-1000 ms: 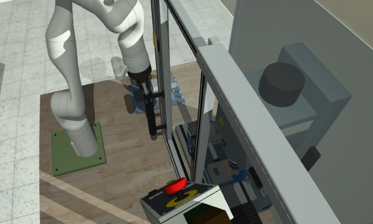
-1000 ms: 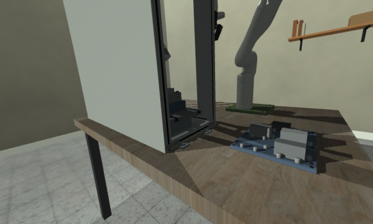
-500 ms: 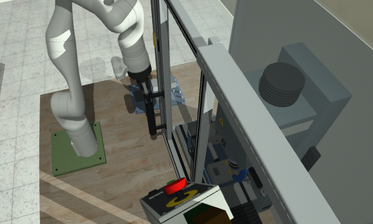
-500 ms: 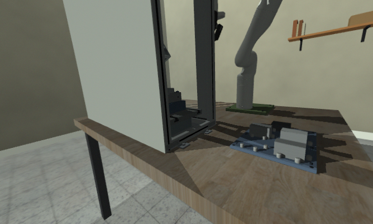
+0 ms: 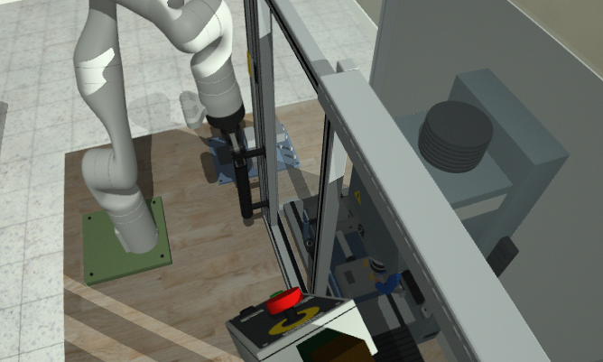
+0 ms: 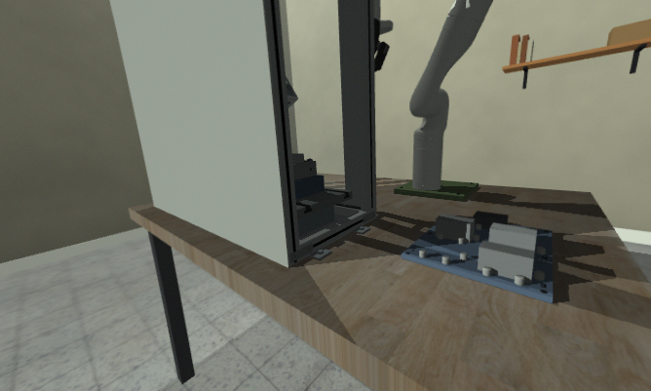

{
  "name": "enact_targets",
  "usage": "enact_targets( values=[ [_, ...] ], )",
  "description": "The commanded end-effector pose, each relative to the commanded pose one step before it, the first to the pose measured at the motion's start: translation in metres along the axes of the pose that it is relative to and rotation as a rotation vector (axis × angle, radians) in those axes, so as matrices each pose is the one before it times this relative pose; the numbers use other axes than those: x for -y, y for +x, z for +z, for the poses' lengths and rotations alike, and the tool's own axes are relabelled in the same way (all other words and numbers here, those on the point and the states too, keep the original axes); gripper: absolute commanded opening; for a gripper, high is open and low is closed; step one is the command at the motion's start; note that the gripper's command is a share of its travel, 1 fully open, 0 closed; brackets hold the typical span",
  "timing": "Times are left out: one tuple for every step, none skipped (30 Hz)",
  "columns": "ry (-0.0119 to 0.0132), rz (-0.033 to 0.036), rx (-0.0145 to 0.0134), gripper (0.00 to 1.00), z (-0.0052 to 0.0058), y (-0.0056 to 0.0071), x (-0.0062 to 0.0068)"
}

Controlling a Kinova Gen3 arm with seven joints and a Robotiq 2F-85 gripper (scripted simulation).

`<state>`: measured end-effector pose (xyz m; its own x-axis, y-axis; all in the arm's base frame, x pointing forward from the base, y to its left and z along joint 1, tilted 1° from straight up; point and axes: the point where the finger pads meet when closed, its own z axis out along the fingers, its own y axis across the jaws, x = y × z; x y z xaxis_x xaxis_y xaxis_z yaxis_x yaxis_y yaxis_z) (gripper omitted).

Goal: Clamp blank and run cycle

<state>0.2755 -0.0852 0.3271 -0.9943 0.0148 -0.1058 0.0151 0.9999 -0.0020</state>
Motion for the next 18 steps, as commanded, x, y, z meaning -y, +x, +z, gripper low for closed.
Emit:
enact_targets(
  values=[
    [-0.01462,0.00277,0.00073,0.39,0.00095,-0.00013,-0.00627],
    [0.00000,0.00000,0.00000,0.39,0.00000,0.00000,0.00000],
    [0.00000,0.00000,0.00000,0.39,0.00000,0.00000,0.00000],
    [0.00000,0.00000,0.00000,0.39,0.00000,0.00000,0.00000],
    [0.00000,0.00000,0.00000,0.39,0.00000,0.00000,0.00000],
    [0.00000,0.00000,0.00000,0.39,0.00000,0.00000,0.00000],
    [0.00000,0.00000,0.00000,0.39,0.00000,0.00000,0.00000],
    [0.00000,0.00000,0.00000,0.39,0.00000,0.00000,0.00000],
    [0.01155,-0.00249,0.00005,0.39,-0.00099,-0.00013,0.00473],
    [-0.00289,0.00062,-0.00001,0.39,0.00023,0.00003,-0.00143],
    [-0.00289,0.00062,-0.00001,0.39,0.00024,0.00003,-0.00143],
    [-0.00289,0.00062,-0.00001,0.39,0.00024,0.00003,-0.00143],
    [-0.00289,0.00062,-0.00001,0.39,0.00024,0.00003,-0.00143],
    [0.00000,0.00000,0.00000,0.39,0.00000,0.00000,0.00000],
    [0.00000,0.00000,0.00000,0.39,0.00000,0.00000,0.00000],
    [0.00000,0.00000,0.00000,0.39,0.00000,0.00000,0.00000],
    [0.00000,0.00000,0.00000,0.39,0.00000,0.00000,0.00000],
    [0.00000,0.00000,0.00000,0.39,0.00000,0.00000,0.00000]
  ],
)
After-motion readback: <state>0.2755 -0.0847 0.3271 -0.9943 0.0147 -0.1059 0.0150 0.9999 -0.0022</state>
